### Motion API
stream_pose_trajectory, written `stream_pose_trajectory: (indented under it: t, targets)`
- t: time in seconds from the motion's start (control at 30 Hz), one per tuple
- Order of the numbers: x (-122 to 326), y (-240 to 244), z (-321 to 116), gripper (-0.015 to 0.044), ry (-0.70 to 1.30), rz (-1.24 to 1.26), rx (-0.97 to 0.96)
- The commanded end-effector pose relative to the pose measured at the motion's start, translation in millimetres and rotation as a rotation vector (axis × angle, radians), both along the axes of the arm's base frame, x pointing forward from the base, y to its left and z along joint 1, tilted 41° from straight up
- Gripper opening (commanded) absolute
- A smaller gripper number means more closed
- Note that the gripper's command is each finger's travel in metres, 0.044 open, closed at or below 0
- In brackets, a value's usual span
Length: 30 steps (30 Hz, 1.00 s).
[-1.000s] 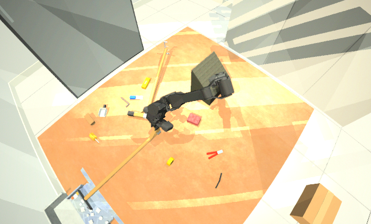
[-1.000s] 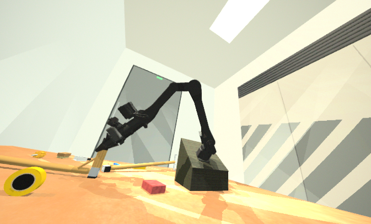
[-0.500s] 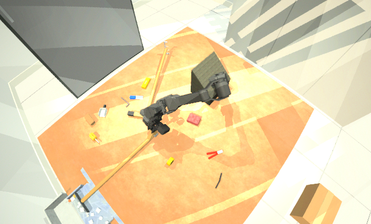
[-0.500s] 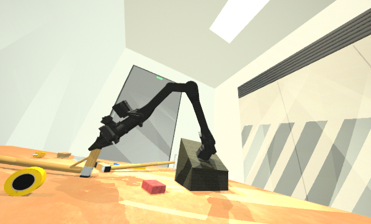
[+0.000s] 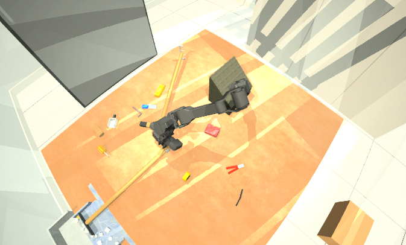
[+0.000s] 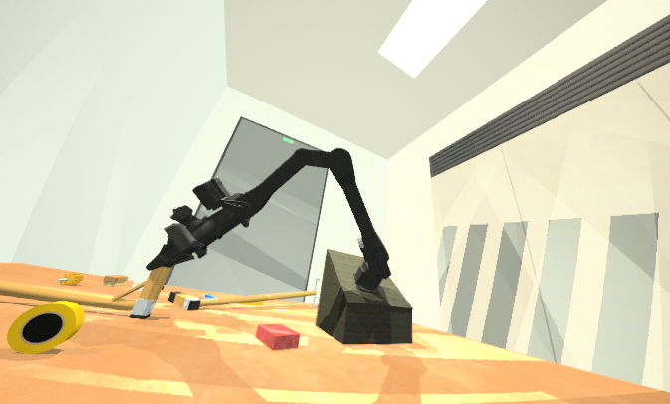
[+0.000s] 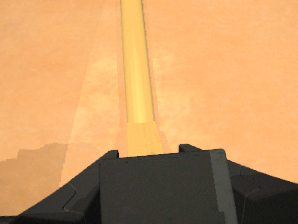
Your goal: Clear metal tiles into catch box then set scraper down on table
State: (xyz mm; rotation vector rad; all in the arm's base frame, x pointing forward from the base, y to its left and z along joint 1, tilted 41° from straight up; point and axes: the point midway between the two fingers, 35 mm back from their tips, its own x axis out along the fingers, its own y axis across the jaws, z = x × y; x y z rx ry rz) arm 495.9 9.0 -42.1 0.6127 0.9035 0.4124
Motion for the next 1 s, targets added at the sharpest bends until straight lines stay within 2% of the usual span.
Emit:
stream_pose_trajectory:
  t: [0.0,0.67,0.97]
  targets:
    - [9,-2,2,0.0,-0.007,-0.009,-0.001]
    - [37,3,4,0.0,-0.009,-0.009,0.0]
    - [30,4,2,0.0,-0.002,-0.003,0.001]
